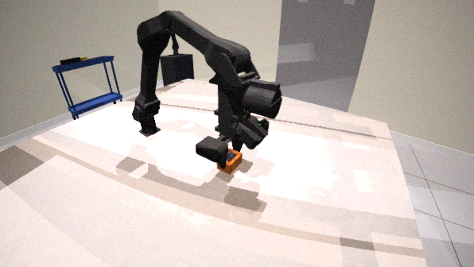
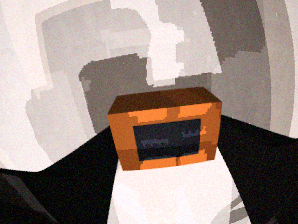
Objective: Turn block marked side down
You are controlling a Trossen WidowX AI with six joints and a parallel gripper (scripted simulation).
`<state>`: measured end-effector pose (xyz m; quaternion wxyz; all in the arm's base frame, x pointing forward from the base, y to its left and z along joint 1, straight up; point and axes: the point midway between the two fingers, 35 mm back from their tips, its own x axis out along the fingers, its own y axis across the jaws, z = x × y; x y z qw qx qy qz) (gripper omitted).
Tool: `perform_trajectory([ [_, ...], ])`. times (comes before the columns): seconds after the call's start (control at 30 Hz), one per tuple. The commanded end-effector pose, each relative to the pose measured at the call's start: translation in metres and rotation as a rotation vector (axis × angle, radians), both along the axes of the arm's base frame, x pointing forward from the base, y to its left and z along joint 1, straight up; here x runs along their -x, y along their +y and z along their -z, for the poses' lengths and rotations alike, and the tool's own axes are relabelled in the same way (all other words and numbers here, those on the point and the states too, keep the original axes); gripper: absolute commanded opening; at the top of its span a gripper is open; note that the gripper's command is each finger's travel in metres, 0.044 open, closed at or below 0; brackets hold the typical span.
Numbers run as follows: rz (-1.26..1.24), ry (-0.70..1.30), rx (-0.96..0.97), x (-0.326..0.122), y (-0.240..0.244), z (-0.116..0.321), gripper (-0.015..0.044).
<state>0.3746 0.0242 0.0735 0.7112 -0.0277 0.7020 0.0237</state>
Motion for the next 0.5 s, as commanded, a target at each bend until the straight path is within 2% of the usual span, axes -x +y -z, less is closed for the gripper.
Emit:
perform_trajectory([
  [0.0,0.002,-0.019,-0.004,-0.0018,0.0006,-0.0138,0.0000],
  [0.47,0.001,-0.172,-0.016,-0.0047,0.0008,-0.0087,0.0000],
])
